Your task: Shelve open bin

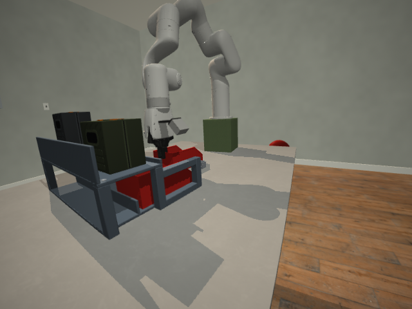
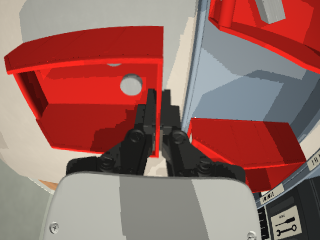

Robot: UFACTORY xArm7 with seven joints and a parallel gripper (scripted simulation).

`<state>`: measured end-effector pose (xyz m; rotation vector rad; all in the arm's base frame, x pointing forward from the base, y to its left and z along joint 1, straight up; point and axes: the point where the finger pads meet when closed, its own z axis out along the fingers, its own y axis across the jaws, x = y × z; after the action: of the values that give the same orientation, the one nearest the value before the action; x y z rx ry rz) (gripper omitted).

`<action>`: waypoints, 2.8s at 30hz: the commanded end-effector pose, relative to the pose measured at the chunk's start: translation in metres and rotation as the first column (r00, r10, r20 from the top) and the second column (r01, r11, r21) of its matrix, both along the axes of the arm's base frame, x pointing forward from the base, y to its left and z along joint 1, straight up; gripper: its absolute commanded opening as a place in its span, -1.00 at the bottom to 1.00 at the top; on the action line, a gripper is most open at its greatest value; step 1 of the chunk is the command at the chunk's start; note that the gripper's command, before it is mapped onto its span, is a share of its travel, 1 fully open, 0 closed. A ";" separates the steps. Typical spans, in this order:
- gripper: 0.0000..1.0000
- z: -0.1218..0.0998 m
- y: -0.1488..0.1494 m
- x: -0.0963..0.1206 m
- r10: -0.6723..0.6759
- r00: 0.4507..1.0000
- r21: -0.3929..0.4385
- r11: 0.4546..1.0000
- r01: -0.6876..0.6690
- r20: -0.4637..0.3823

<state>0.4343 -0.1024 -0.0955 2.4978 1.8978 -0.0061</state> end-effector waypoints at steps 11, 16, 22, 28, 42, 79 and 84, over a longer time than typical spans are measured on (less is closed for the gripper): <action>-1.00 0.001 0.000 0.002 0.000 1.000 -0.001 1.000 0.000 0.004; -1.00 0.009 0.000 0.002 0.000 1.000 -0.001 1.000 0.000 0.004; -1.00 0.009 0.000 0.002 0.000 1.000 -0.001 1.000 0.000 0.004; -1.00 0.009 0.000 0.002 0.000 1.000 -0.001 1.000 0.000 0.004; -1.00 0.021 0.000 0.002 0.000 1.000 -0.001 1.000 0.000 0.004; -1.00 0.025 0.000 0.002 0.000 1.000 -0.001 1.000 0.000 0.004; -1.00 0.024 0.000 0.002 0.000 1.000 -0.001 1.000 0.000 0.004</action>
<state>0.4345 -0.1023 -0.0722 2.4978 1.8978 -0.0061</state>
